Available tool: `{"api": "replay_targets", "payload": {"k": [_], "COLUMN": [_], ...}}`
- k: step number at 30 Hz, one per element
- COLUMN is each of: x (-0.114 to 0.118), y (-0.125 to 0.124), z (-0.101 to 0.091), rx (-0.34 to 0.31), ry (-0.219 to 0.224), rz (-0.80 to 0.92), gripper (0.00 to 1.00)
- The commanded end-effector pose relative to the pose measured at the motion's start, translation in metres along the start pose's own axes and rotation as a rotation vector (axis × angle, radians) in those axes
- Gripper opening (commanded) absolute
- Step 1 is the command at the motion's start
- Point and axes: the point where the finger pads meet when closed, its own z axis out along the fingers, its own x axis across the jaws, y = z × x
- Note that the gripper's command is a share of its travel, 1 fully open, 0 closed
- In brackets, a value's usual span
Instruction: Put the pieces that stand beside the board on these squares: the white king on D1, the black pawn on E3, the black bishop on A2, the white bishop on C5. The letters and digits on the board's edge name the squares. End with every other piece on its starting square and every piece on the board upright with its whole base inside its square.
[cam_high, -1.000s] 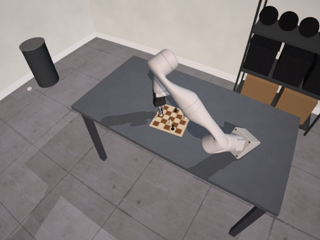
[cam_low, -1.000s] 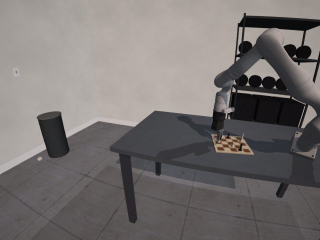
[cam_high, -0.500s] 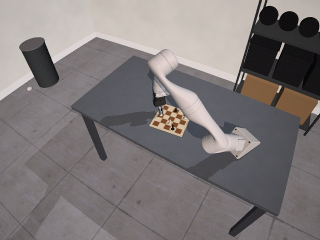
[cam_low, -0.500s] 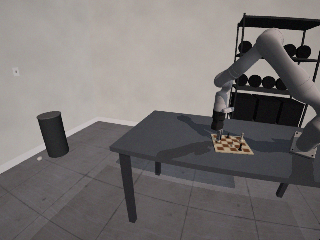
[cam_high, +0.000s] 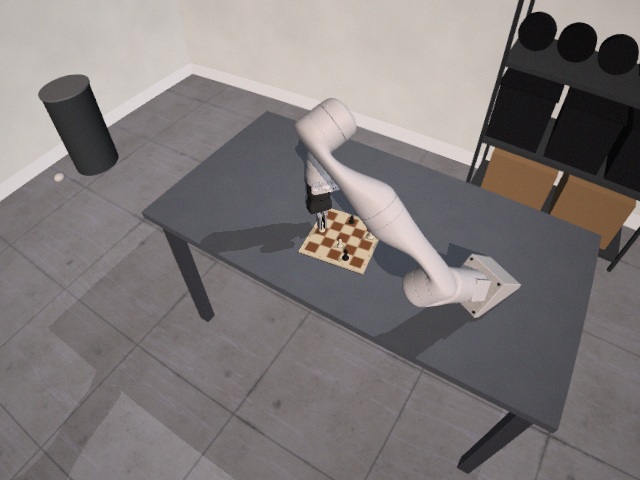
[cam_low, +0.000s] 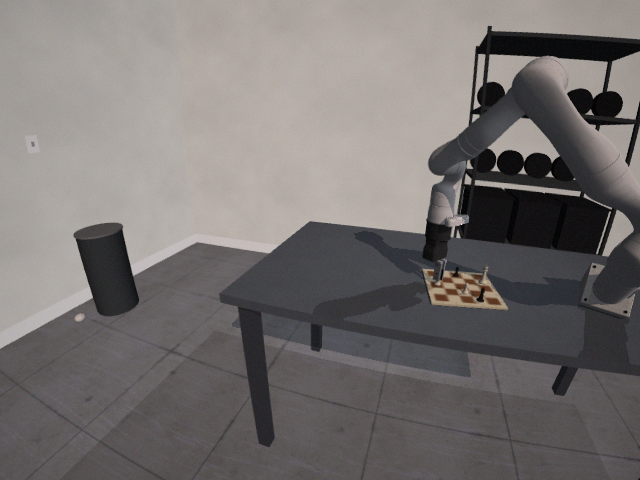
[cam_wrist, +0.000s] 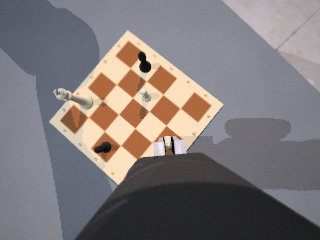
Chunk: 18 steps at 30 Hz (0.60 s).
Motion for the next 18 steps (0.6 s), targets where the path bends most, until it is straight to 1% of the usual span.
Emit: {"api": "replay_targets", "payload": {"k": [1, 3, 4, 6, 7, 9, 10, 14, 15, 17, 18], "x": [0.0008, 0.0008, 0.0008, 0.0008, 0.0008, 0.0008, 0.0008, 0.0008, 0.0008, 0.0008, 0.0008], "y": [0.0006, 0.0006, 0.0006, 0.0006, 0.0006, 0.0006, 0.0006, 0.0006, 0.0006, 0.0006, 0.0006], "z": [0.0015, 0.0015, 0.0015, 0.0015, 0.0015, 0.0015, 0.0015, 0.0015, 0.0015, 0.0015, 0.0015], "rx": [-0.003, -0.003, -0.003, -0.003, -0.003, -0.003, -0.003, -0.003, -0.003, -0.003, -0.003], "ry": [0.001, 0.001, 0.001, 0.001, 0.001, 0.001, 0.001, 0.001, 0.001, 0.001, 0.001], "rz": [-0.011, -0.011, -0.011, -0.011, -0.011, -0.011, -0.011, -0.011, -0.011, -0.011, -0.011], "gripper": [0.00, 0.00, 0.15, 0.15, 0.29, 0.29, 0.44, 0.44, 0.58, 0.58, 0.73]}}
